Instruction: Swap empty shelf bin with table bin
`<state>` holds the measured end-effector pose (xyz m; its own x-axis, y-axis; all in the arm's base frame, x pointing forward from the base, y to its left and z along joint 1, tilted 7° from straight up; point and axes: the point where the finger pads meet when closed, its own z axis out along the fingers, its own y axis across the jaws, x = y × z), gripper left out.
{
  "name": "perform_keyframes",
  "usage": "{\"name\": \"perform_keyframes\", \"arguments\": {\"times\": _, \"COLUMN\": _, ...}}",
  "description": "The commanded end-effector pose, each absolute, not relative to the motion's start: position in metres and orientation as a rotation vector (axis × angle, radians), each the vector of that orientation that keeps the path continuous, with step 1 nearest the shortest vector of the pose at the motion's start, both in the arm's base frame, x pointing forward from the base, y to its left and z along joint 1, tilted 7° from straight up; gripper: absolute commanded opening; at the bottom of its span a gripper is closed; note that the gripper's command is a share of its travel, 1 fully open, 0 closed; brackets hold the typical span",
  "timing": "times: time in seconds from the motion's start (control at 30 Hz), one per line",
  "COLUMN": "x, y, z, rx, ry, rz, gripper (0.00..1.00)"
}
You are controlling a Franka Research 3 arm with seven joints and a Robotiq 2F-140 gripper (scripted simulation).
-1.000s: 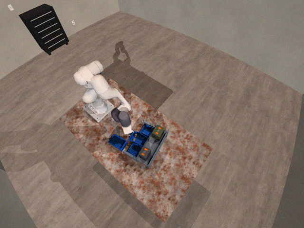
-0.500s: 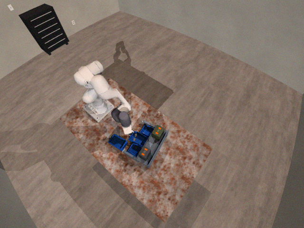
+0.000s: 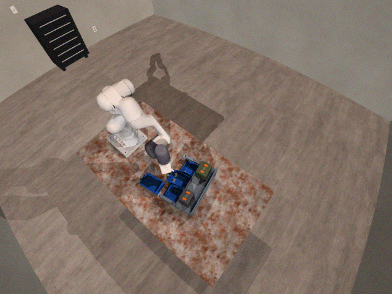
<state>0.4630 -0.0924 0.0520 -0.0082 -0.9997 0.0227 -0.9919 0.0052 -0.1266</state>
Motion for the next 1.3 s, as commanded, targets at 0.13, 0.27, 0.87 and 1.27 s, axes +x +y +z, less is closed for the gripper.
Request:
{"name": "perform_keyframes", "arguments": {"times": 0.13, "x": 0.473, "y": -0.09, "z": 0.054, "rx": -2.164, "ry": 2.166, "rz": -0.161, "gripper": 0.0}}
{"name": "perform_keyframes", "arguments": {"times": 0.27, "x": 0.477, "y": -0.09, "z": 0.054, "rx": -2.164, "ry": 2.166, "rz": -0.161, "gripper": 0.0}}
{"name": "perform_keyframes", "arguments": {"times": 0.87, "x": 0.5, "y": -0.09, "z": 0.057, "rx": -2.164, "ry": 2.166, "rz": -0.161, "gripper": 0.0}}
{"name": "perform_keyframes", "arguments": {"times": 1.27, "x": 0.51, "y": -0.09, "z": 0.058, "rx": -2.164, "ry": 2.166, "rz": -0.161, "gripper": 0.0}}
